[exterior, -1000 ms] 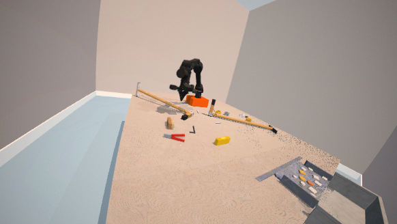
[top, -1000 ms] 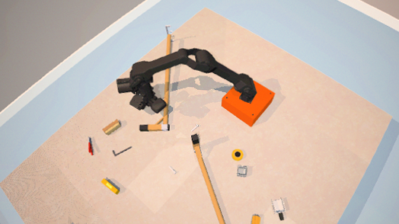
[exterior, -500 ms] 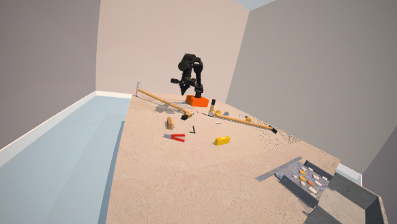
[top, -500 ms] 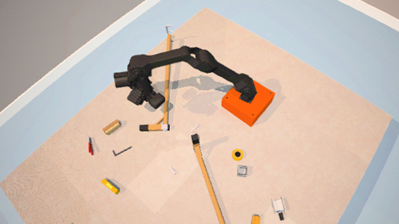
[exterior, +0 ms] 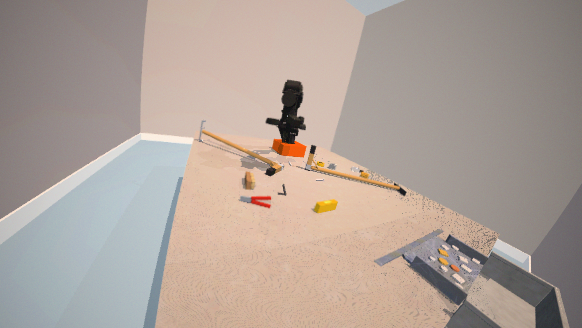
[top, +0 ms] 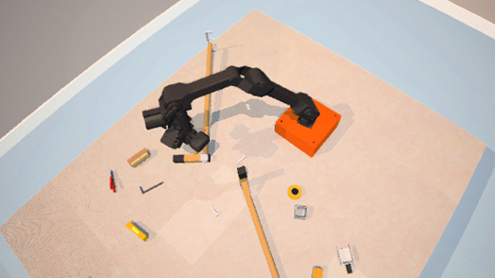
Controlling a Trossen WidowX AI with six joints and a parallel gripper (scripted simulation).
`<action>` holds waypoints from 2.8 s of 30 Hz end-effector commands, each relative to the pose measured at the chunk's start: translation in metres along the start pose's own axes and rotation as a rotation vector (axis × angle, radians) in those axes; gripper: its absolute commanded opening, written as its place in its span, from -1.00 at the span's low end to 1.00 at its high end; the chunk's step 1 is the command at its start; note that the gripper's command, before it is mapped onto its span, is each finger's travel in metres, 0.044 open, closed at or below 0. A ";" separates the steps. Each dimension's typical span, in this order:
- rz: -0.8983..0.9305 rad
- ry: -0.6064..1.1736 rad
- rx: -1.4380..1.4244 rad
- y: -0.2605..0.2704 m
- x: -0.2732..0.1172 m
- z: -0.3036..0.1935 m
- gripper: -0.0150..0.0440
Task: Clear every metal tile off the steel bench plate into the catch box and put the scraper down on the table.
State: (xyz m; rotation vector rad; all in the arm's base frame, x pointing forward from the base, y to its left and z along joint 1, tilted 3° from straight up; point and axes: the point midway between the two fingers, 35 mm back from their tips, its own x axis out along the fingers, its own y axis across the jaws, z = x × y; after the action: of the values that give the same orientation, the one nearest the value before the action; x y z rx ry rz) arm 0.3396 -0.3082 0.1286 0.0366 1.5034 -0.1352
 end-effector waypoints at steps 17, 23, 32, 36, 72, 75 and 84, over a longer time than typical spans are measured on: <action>0.001 -0.033 -0.086 0.090 0.000 0.053 -0.49; 0.002 -0.044 -0.113 0.119 0.000 0.065 -0.49; 0.005 -0.061 -0.153 0.164 -0.001 0.079 -0.49; 0.007 -0.068 -0.170 0.185 -0.002 0.084 -0.49; 0.044 -0.136 -0.327 0.374 -0.010 0.084 -0.49; 0.049 -0.142 -0.340 0.390 -0.011 0.081 -0.49; 0.064 -0.158 -0.379 0.436 -0.014 0.067 -0.49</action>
State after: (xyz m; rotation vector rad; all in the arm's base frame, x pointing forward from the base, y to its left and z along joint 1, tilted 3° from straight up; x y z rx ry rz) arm 0.4589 0.1031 0.1218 -0.2187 1.3511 0.1877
